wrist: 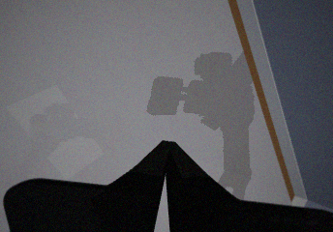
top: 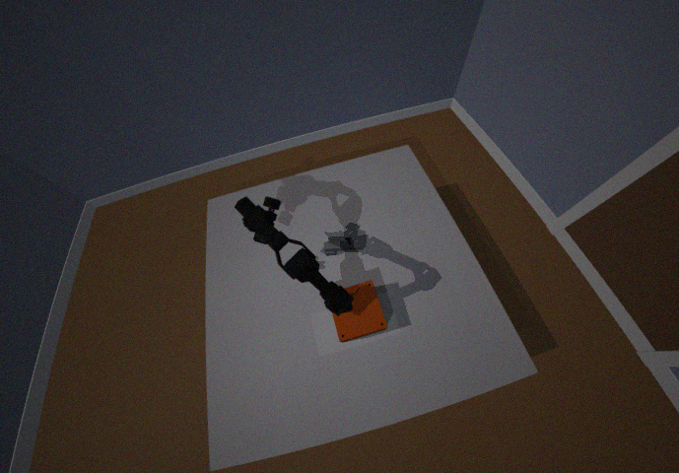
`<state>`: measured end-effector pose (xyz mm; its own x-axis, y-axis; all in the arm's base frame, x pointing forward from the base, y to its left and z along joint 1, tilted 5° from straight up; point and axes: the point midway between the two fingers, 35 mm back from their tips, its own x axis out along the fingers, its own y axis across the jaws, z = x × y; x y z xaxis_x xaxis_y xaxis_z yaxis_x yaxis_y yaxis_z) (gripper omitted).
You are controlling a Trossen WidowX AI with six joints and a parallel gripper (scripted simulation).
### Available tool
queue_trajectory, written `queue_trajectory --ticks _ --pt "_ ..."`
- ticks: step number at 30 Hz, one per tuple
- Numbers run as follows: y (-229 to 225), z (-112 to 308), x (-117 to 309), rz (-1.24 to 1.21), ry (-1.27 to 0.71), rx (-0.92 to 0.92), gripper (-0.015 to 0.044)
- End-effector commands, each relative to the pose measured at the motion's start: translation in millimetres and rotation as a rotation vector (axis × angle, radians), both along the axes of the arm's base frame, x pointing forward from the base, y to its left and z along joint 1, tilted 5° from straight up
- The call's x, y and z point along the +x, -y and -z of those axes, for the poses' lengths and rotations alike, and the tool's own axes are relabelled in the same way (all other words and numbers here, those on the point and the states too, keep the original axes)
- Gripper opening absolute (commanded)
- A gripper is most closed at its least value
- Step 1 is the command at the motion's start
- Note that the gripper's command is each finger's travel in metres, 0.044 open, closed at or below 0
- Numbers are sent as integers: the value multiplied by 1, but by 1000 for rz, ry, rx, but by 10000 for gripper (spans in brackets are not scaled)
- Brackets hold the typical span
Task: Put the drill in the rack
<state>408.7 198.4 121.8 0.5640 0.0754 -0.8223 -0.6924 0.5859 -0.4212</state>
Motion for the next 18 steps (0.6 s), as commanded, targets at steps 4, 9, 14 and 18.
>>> queue_trajectory --ticks 4,9,14,18 --pt "120 34 -10 347 -213 50 0" --pt "200 54 -41 625 -363 115 0" --pt "267 70 -92 935 -522 215 0" --pt "301 77 -134 1157 -630 305 0"
